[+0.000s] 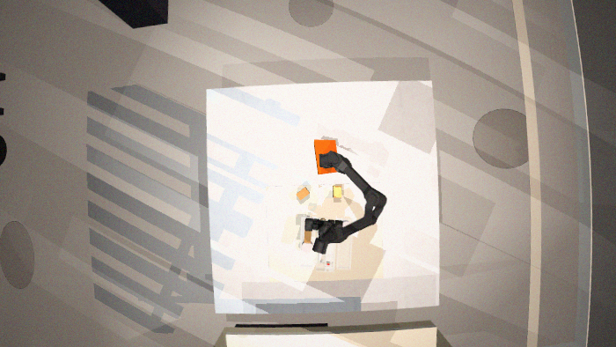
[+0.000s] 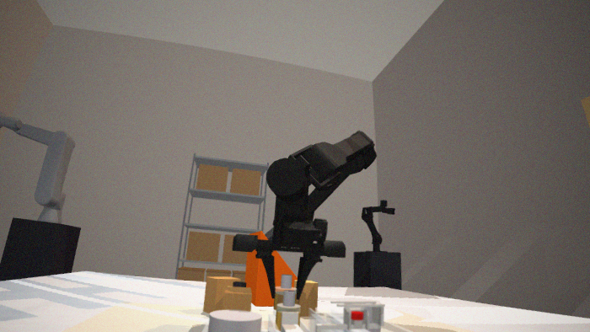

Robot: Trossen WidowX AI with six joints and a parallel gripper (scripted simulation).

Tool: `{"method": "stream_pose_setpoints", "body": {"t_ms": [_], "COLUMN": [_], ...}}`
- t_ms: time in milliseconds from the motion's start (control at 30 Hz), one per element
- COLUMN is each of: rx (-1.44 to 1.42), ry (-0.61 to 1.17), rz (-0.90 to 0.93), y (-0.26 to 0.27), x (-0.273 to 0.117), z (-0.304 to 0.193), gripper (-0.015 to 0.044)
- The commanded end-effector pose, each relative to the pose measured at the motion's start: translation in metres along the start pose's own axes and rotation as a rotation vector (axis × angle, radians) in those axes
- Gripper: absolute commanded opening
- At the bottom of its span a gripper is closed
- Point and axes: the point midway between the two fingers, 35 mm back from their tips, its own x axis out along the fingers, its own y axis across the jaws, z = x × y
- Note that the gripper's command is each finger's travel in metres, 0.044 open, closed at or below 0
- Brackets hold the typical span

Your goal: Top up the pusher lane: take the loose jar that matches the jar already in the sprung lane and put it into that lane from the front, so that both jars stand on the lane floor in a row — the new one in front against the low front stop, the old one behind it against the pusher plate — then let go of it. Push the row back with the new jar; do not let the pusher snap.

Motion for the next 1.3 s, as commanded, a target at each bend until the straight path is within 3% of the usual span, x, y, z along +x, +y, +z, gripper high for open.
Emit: {"method": "stream_pose_setpoints", "body": {"t_ms": [0, 1267], "rx": [-0.018, -0.018], "ry": [-0.03, -0.03], "rz": [0.006, 0.006], "y": [0.0021, 0.0], "x": [-0.0056, -0.0059], "z": [0.0114, 0.0142], "gripper": [0.0, 0.0]}}
